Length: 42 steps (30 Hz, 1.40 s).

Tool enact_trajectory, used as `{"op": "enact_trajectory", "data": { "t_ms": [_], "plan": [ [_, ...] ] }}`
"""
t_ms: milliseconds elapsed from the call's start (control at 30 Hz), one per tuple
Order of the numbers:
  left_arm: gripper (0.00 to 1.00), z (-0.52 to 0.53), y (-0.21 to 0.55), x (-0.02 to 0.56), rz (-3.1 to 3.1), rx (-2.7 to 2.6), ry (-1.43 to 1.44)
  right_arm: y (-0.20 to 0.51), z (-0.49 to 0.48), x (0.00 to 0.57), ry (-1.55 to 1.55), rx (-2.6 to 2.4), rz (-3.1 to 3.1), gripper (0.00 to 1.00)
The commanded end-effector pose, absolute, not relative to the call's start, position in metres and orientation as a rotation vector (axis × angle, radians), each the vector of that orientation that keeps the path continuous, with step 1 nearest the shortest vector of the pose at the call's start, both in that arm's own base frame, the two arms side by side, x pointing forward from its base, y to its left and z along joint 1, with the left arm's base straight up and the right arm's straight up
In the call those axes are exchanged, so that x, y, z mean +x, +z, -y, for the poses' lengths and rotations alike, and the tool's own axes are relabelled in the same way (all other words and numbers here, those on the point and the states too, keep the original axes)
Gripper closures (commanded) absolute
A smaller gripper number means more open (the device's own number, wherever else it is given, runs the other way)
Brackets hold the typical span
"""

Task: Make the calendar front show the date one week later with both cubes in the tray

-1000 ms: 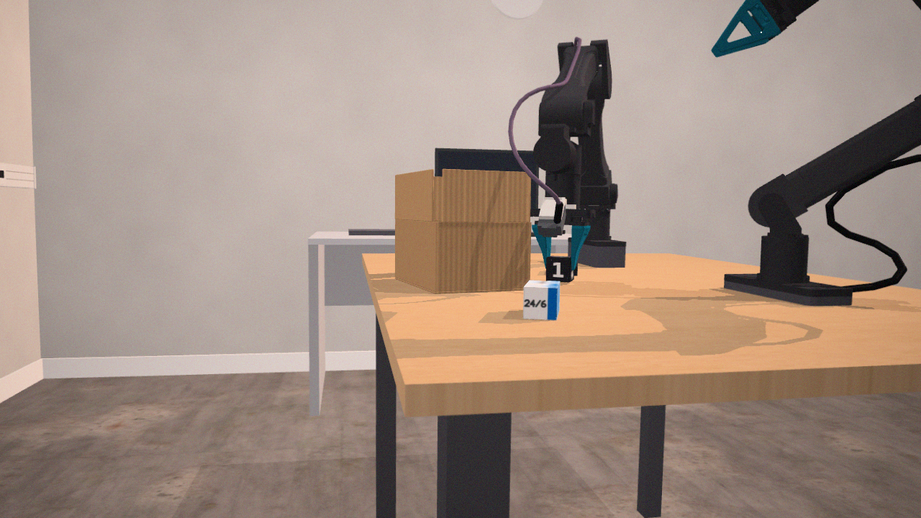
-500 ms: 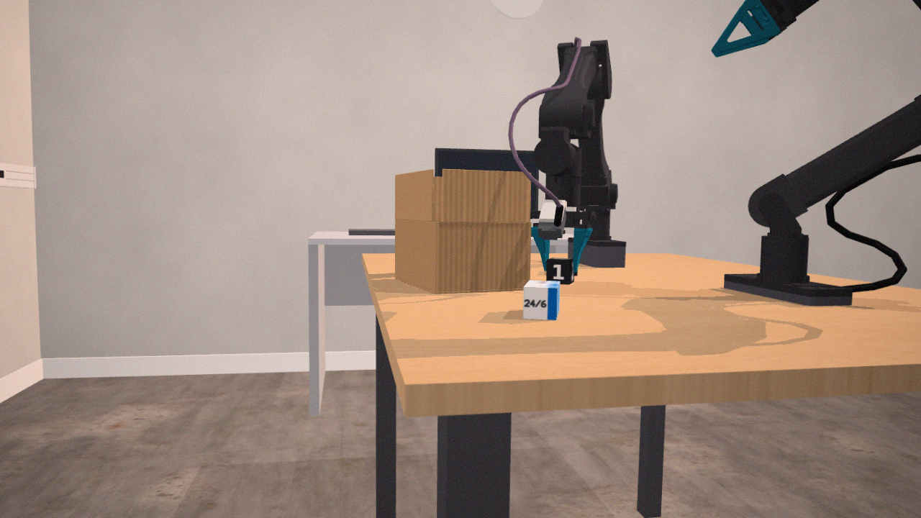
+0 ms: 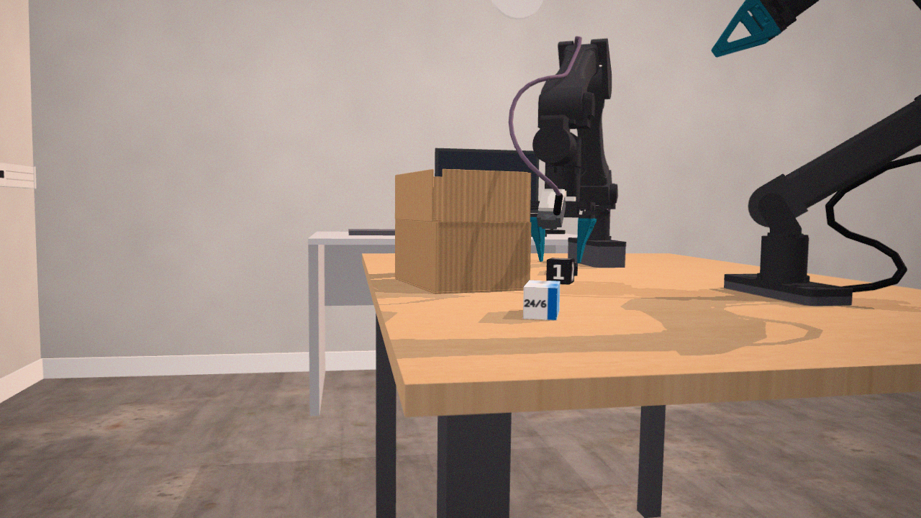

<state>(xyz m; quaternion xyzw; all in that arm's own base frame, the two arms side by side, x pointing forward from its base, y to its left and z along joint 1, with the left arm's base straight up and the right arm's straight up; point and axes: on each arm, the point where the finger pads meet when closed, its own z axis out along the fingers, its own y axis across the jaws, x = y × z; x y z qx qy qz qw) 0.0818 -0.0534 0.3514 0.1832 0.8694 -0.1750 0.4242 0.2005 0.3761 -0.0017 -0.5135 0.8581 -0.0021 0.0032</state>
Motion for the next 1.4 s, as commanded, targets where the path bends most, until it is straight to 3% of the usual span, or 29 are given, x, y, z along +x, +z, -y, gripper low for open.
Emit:
{"op": "enact_trajectory", "data": {
  "t_ms": [0,133,233,267,500,767,867,900,1067,1367],
  "plan": [
    [0.00,0.054,0.354,0.082,-2.179,0.457,-0.432,0.012,-0.380,0.201,-0.004,-1.606,-2.686,0.36],
    [0.00,0.054,0.354,0.082,-2.179,0.457,-0.432,0.026,-0.381,0.201,0.004,-1.602,-2.680,0.36],
    [0.00,0.054,0.354,0.082,-2.179,0.457,-0.432,0.034,-0.380,0.201,0.004,-1.602,-2.680,0.02],
    [0.00,0.054,0.354,0.082,-2.179,0.457,-0.432,0.039,-0.380,0.201,0.004,-1.602,-2.680,0.00],
    [0.00,0.054,0.354,0.082,-2.179,0.457,-0.432,0.068,-0.379,0.199,0.004,-1.602,-2.680,0.00],
    [0.00,0.054,0.354,0.082,-2.179,0.457,-0.432,0.048,-0.373,0.197,0.007,-1.600,-2.677,0.00],
    [0.00,0.059,0.359,0.087,-2.158,0.462,-0.443,0.048,-0.386,0.205,0.022,-1.586,-2.618,0.34],
    [0.00,0.059,0.363,0.087,-2.132,0.461,-0.454,0.049,-0.395,0.208,0.044,-1.558,-2.597,0.36],
    [0.00,0.071,0.368,0.097,-2.063,0.481,-0.495,0.052,-0.414,0.208,0.114,-1.537,-2.529,0.36],
    [0.00,0.105,0.337,0.122,-1.995,0.555,-0.560,0.181,-0.425,0.256,0.280,-1.317,-2.232,0.36]
  ]
}}
